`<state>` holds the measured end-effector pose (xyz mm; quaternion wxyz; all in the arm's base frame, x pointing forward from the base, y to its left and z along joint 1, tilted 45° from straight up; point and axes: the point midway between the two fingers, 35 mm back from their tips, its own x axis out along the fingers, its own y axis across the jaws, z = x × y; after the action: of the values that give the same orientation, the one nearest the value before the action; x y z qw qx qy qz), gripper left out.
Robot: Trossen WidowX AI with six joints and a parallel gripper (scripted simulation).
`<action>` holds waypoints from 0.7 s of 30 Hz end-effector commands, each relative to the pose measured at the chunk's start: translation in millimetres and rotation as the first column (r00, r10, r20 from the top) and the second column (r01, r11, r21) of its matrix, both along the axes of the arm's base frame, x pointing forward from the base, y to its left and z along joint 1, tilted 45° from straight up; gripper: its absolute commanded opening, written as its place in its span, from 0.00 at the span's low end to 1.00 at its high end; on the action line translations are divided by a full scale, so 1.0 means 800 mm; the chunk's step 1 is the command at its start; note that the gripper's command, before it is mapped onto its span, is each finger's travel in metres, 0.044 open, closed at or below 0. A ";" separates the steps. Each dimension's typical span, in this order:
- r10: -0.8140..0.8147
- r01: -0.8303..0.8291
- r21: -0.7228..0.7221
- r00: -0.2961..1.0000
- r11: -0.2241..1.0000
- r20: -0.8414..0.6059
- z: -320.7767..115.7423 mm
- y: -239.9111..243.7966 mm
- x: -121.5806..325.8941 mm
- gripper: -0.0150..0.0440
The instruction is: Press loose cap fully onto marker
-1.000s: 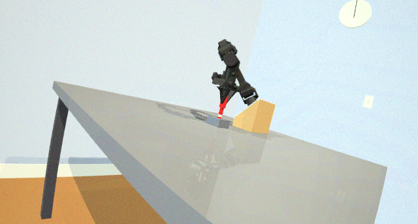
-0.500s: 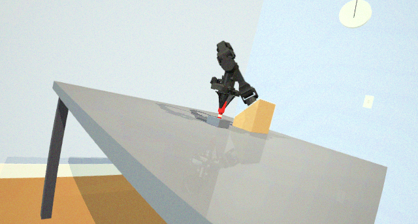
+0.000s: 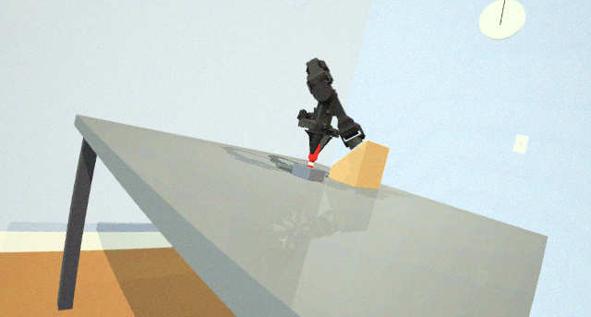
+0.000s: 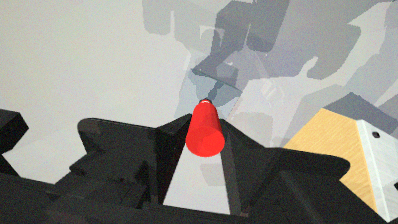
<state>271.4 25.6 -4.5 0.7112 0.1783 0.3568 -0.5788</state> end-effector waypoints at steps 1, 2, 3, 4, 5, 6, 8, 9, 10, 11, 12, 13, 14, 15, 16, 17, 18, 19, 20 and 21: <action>0.000 0.000 0.000 1.000 1.000 0.000 0.000 0.000 0.000 0.39; 0.000 0.000 0.000 1.000 1.000 0.000 0.000 0.000 0.000 0.43; 0.000 0.000 0.000 1.000 1.000 0.000 0.000 0.000 0.000 0.48; 0.000 0.000 0.000 1.000 1.000 0.000 0.000 0.000 0.000 0.52; 0.000 0.000 0.000 1.000 1.000 0.000 0.000 0.000 0.000 0.57; 0.000 0.000 0.000 1.000 1.000 0.000 0.000 0.000 0.000 0.61; 0.000 0.000 0.000 1.000 1.000 0.000 0.000 0.000 0.000 0.70; 0.000 0.000 0.000 1.000 1.000 0.000 0.000 0.000 0.000 0.74; 0.000 0.000 0.000 1.000 1.000 0.000 0.000 0.000 0.000 0.79; 0.000 0.000 0.000 1.000 1.000 0.000 0.000 0.000 0.000 0.83; 0.000 0.000 0.000 1.000 1.000 0.000 0.000 0.000 0.000 0.88; 0.000 0.000 0.000 1.000 1.000 0.000 0.000 0.000 0.000 0.92; 0.000 0.000 0.000 1.000 1.000 0.000 0.000 0.000 0.000 0.97; 0.000 0.000 0.000 1.000 1.000 0.000 0.000 0.000 0.000 1.00; 0.000 0.000 0.000 1.000 1.000 0.000 0.000 0.000 0.000 1.00; 0.000 0.000 0.001 1.000 1.000 0.000 0.002 0.002 0.000 1.00; 0.001 -0.001 0.002 1.000 1.000 0.000 0.008 0.009 0.001 1.00; 0.001 -0.001 0.003 1.000 1.000 0.000 0.018 0.020 0.001 1.00; 0.001 -0.001 0.004 1.000 1.000 -0.001 0.031 0.034 0.000 1.00; 0.001 -0.001 0.004 1.000 1.000 -0.001 0.046 0.048 -0.002 1.00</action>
<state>268.1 35.1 6.9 0.7069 0.1707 0.3596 -0.5846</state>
